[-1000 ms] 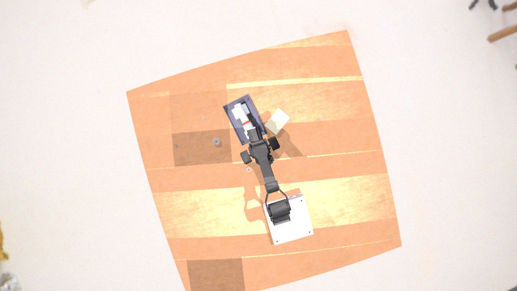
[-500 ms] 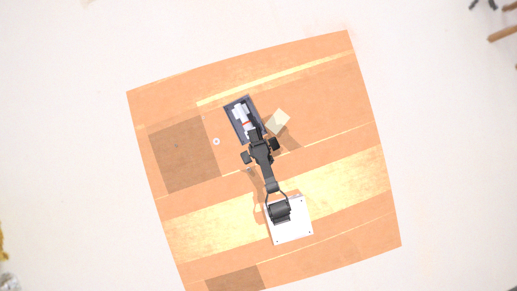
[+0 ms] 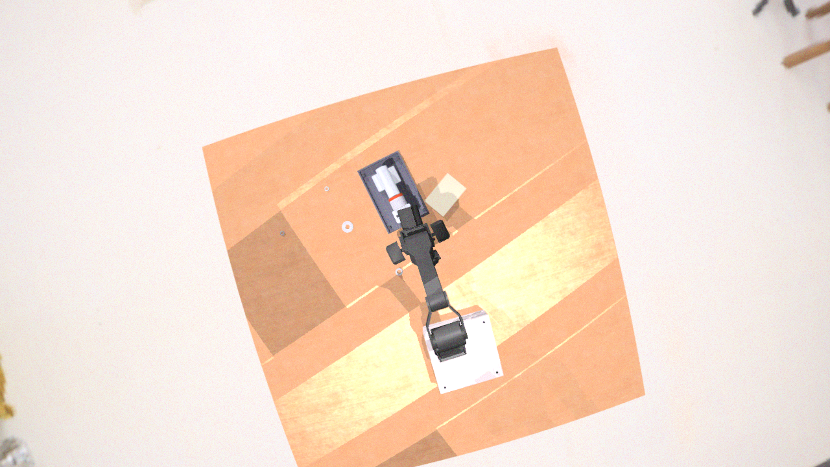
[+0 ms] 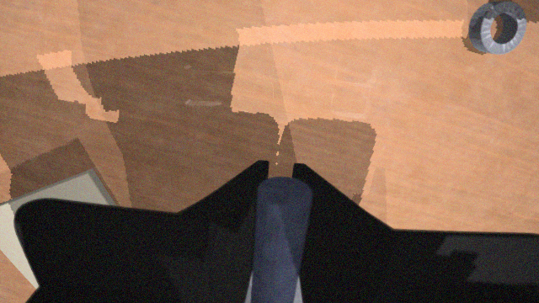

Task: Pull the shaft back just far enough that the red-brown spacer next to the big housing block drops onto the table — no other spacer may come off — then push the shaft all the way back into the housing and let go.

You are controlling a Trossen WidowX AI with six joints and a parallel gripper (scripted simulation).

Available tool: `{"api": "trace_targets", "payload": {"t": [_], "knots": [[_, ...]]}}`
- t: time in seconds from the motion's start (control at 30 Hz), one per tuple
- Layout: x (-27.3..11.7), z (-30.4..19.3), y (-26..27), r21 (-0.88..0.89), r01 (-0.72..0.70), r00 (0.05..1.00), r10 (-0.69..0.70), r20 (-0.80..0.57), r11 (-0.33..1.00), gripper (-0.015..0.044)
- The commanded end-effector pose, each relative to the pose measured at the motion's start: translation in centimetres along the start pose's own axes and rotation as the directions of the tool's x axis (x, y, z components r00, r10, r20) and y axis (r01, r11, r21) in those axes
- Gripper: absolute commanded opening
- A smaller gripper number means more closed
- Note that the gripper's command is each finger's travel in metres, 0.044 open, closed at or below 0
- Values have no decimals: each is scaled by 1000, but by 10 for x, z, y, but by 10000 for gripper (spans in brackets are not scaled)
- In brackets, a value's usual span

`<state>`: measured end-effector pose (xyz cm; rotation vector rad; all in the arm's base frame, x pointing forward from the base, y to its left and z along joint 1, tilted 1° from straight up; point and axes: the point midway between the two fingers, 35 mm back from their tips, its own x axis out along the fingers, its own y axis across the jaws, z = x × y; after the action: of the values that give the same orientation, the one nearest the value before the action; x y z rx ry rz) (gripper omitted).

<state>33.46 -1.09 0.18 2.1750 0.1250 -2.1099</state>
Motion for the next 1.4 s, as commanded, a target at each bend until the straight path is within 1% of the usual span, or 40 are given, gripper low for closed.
{"api": "trace_targets", "payload": {"t": [0.0, 1.37], "knots": [[0, 2, 0, -1, -2, 1000, 2, 4, 1000, 0], [0, 6, 0, -1, -2, 1000, 2, 5, 1000, 0]]}}
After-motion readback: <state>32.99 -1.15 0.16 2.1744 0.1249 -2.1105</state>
